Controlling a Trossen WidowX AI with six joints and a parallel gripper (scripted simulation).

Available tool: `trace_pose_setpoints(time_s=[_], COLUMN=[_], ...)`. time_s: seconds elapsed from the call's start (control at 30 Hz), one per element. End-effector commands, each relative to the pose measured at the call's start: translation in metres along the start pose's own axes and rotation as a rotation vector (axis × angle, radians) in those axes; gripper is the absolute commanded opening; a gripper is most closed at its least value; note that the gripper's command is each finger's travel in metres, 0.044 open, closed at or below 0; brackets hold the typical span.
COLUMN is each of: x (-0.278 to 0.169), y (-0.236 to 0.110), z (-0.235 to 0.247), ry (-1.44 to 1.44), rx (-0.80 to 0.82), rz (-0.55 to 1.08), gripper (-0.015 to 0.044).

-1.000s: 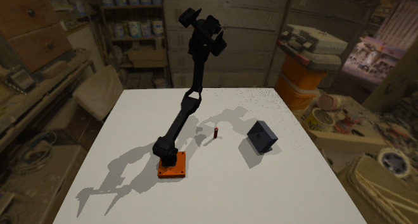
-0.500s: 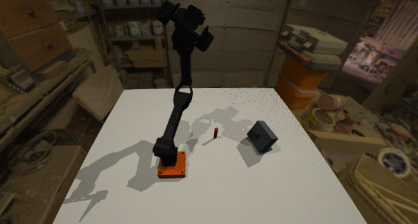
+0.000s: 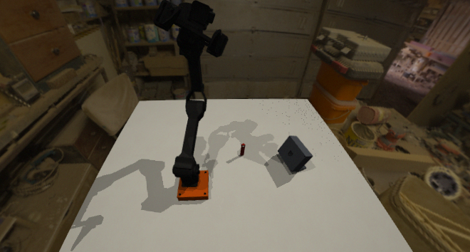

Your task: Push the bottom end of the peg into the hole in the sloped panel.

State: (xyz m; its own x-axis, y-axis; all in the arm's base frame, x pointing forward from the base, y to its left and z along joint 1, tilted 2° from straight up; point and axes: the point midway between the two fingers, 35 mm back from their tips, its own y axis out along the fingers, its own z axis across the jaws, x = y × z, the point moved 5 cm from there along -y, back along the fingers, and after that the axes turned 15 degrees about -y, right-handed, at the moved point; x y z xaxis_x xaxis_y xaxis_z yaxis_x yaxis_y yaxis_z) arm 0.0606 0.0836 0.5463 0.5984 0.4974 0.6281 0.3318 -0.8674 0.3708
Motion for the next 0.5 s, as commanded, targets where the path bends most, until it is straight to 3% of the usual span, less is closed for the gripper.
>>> trace_pose_setpoints(time_s=[0.0,0.47], x=[-0.012,-0.046], y=[0.008,0.044], z=[-0.005,-0.011], ry=[0.031,0.166], rx=[0.027,0.190], rz=[0.019,0.035], gripper=[0.0440,0.0440])
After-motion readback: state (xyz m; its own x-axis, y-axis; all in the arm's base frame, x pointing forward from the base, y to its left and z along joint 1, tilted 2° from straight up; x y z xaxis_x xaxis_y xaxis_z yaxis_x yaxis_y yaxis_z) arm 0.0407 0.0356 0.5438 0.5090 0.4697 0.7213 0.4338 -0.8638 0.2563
